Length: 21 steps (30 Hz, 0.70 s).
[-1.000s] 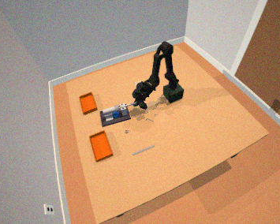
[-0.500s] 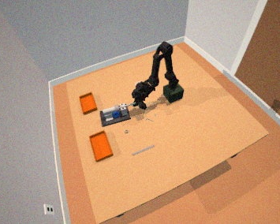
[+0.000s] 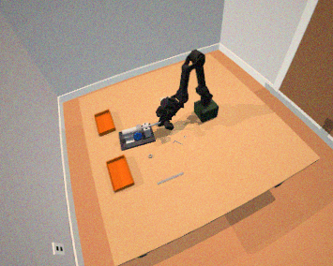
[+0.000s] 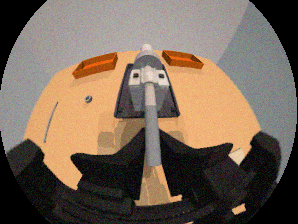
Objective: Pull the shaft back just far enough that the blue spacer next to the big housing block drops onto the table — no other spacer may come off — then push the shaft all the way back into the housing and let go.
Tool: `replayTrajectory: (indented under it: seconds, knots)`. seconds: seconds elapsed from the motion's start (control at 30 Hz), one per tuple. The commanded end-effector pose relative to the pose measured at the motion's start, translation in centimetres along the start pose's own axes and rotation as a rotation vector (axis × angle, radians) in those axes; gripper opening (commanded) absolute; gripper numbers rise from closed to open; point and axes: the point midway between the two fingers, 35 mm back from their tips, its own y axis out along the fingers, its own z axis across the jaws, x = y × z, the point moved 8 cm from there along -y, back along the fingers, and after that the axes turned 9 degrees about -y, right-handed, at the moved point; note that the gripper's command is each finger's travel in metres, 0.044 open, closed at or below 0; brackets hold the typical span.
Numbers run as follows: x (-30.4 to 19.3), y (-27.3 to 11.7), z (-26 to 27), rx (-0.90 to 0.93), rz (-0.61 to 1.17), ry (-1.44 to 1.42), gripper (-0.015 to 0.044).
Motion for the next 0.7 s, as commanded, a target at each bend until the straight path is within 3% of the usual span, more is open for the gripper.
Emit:
replayTrajectory:
  seconds: [0.0, 0.67]
  knots:
    - [0.15, 0.18, 0.01, 0.001, -0.001, -0.003, 0.0000]
    - [0.57, 0.59, -0.06, 0.001, -0.001, -0.003, 0.0000]
